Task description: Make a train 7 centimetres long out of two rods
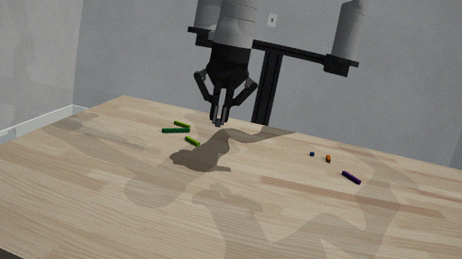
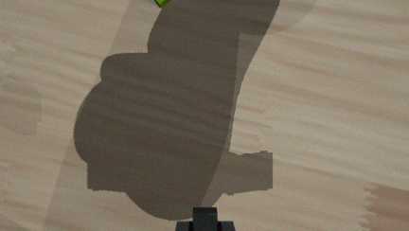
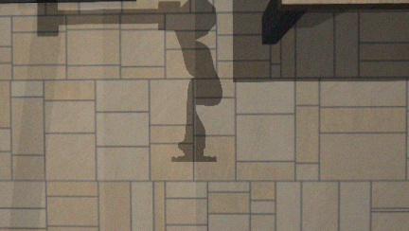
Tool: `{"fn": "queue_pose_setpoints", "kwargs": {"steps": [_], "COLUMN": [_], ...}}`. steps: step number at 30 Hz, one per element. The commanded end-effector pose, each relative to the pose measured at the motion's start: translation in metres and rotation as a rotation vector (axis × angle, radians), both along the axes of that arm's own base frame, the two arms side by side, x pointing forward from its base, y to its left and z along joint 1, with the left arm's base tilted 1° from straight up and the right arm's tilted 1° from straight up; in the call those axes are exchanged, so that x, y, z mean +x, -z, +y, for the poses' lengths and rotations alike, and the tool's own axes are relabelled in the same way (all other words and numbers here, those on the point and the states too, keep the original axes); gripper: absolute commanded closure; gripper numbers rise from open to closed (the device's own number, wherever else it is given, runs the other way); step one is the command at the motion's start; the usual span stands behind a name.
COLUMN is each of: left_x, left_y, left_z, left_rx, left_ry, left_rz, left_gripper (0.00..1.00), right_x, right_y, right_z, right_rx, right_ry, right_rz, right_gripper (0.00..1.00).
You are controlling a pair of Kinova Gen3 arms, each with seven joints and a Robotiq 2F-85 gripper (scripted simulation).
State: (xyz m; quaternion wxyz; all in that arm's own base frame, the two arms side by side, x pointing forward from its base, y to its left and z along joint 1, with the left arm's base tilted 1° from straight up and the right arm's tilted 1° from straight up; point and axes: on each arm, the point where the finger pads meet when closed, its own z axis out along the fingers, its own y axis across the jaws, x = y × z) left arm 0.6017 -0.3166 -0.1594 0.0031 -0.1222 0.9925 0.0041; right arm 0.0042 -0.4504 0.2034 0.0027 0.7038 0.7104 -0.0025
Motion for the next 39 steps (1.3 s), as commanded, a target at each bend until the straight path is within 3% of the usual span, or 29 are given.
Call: {"fn": "queue_pose_setpoints", "kwargs": {"steps": [1,13,22,24,39], "left_x": [-0.001,-0.027,-0.075,-0.075,-0.159], "left_y": [-0.001,-0.002,-0.002,-0.002,-0.002], "left_z": [0.002,0.034,0.093,0.093,0.200], "left_rx": [-0.002,-0.001,0.000,0.000,-0.003], "left_ry": [-0.005,-0.054,-0.142,-0.142,-0.300], "left_rz": [-0.002,-0.002,-0.003,-0.003,-0.004], "left_gripper": [0.827,0.827,0.827,0.827,0.827], "right_x": [0.000,0.000,0.000,0.000,0.000], "right_y": [-0.001,-0.001,-0.001,-0.001,-0.001], "right_z": [0.000,0.000,0.000,0.000,0.000], "right_rx": [-0.002,-0.002,-0.002,-0.002,-0.002], "right_ry": [0.000,0.000,0.000,0.000,0.000], "right_rz": [0.000,0.000,0.000,0.000,0.000], "right_gripper": [0.002,0.002,0.002,0.002,0.002]}}
